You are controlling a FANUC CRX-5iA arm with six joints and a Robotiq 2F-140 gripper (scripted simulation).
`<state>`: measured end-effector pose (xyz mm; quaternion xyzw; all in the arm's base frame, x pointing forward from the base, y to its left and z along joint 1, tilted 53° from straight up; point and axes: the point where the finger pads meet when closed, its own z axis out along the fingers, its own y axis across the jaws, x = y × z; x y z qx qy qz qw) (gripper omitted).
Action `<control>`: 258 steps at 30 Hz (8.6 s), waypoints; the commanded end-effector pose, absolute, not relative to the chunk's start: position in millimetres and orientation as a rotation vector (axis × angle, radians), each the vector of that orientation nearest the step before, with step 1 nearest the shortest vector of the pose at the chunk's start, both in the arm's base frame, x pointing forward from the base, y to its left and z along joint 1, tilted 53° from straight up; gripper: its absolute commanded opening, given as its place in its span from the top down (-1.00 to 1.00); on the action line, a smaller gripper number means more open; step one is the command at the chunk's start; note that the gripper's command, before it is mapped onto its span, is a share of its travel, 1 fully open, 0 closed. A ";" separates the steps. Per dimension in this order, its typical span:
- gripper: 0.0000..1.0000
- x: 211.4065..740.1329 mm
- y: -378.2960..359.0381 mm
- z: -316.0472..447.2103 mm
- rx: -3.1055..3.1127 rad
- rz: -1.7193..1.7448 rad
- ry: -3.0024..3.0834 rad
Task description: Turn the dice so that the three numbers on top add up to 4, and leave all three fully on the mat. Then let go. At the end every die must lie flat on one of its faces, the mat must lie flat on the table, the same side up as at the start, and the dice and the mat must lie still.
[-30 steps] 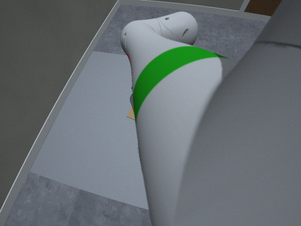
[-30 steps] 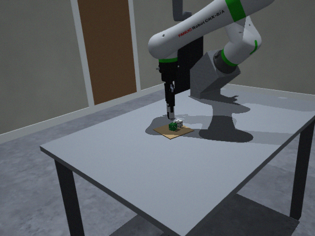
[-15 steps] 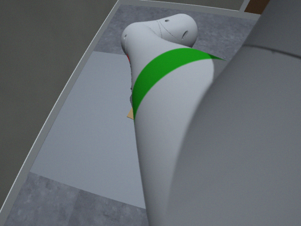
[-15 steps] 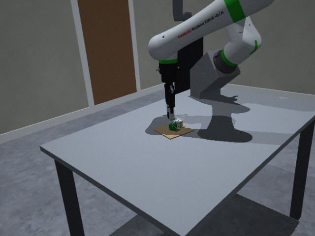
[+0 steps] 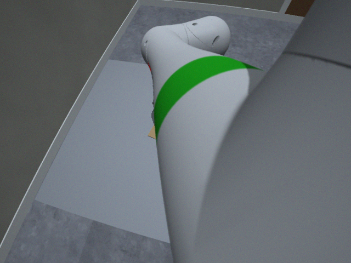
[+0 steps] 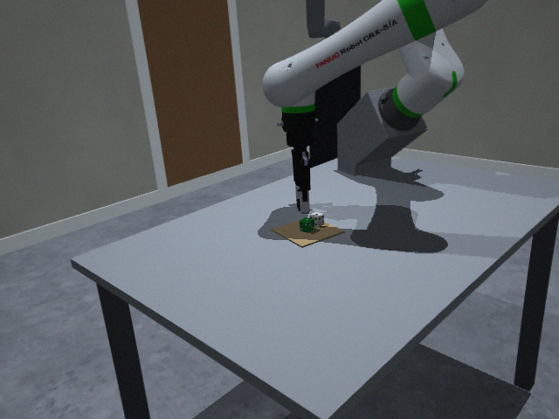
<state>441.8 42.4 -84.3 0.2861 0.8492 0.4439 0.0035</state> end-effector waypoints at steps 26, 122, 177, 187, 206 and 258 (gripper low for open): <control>0.68 441.9 42.2 -84.3 0.897 1.391 2.662; 0.68 563.1 36.2 92.1 -0.052 1.194 2.569; 0.68 583.1 88.7 48.1 -0.052 1.194 2.569; 0.68 583.2 88.8 48.1 -0.052 1.194 2.569; 0.68 584.1 91.6 45.8 -0.052 1.194 2.569; 0.44 584.1 91.6 45.8 -0.052 1.194 2.569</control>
